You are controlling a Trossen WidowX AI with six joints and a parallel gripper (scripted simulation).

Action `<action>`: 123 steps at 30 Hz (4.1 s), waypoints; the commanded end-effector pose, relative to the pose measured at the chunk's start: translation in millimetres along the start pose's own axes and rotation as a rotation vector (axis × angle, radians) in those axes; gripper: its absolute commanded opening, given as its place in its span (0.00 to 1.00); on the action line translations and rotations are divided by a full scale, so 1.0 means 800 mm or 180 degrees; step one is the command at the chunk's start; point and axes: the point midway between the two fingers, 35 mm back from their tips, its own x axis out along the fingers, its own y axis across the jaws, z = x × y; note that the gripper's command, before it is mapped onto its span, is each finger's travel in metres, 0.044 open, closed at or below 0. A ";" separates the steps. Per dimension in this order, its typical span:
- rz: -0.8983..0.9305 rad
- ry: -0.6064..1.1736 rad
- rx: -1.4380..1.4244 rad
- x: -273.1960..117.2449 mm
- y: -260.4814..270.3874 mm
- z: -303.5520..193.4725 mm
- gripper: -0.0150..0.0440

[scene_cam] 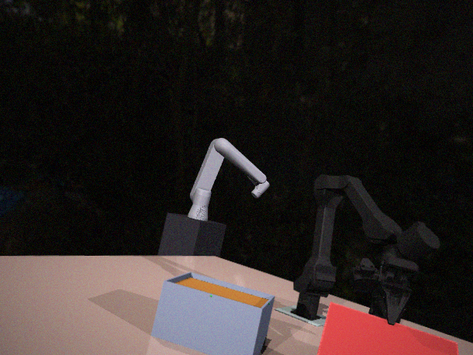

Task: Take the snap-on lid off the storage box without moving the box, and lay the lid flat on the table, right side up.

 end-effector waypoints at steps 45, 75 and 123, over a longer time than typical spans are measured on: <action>0.0032 -0.0009 0.0030 0.031 -0.033 0.000 0.25; 0.0033 -0.0009 0.0031 0.036 -0.032 -0.004 0.61; 0.0014 -0.0008 0.0032 -0.041 -0.081 -0.005 1.00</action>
